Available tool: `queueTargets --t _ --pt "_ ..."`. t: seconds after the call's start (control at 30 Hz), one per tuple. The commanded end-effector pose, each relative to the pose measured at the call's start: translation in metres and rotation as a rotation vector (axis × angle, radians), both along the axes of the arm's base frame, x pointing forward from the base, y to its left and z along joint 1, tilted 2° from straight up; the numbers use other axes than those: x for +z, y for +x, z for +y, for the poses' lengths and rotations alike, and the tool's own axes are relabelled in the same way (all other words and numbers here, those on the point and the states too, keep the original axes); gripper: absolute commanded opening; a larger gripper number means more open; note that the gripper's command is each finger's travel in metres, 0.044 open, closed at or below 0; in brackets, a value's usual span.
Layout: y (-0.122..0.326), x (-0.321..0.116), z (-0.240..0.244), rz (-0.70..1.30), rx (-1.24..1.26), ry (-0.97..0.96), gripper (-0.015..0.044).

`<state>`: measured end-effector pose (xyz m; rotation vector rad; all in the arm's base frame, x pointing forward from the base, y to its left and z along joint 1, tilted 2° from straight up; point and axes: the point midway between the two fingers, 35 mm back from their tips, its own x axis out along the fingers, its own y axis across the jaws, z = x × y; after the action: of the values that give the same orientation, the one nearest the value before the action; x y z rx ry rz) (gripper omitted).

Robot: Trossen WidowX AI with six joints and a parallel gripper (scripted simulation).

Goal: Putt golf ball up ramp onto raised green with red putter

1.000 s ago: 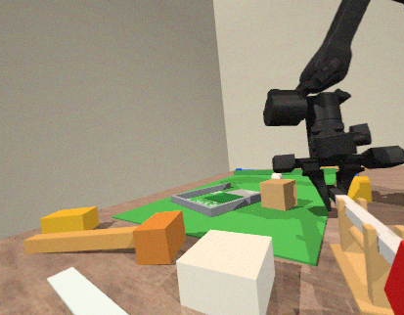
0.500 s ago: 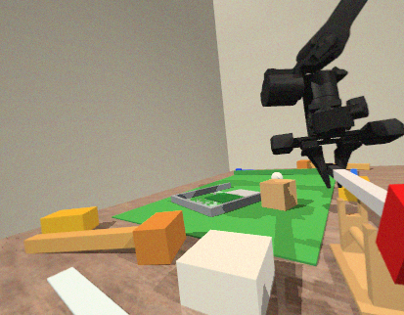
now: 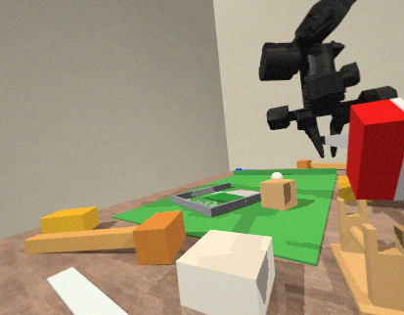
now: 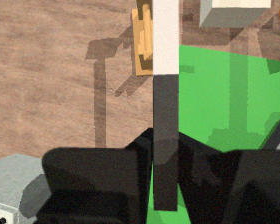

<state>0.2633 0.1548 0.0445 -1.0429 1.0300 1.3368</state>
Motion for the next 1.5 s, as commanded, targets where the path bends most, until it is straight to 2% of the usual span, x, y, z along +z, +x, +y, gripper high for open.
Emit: queueTargets --t 0.0,0.63,1.47 --pt "0.007 0.002 -0.018 0.0 -0.095 -0.007 0.0" --pt "0.022 0.009 -0.123 0.043 -0.672 -0.076 0.0" --pt "-0.012 0.02 -0.253 0.124 -1.444 -0.144 0.0"
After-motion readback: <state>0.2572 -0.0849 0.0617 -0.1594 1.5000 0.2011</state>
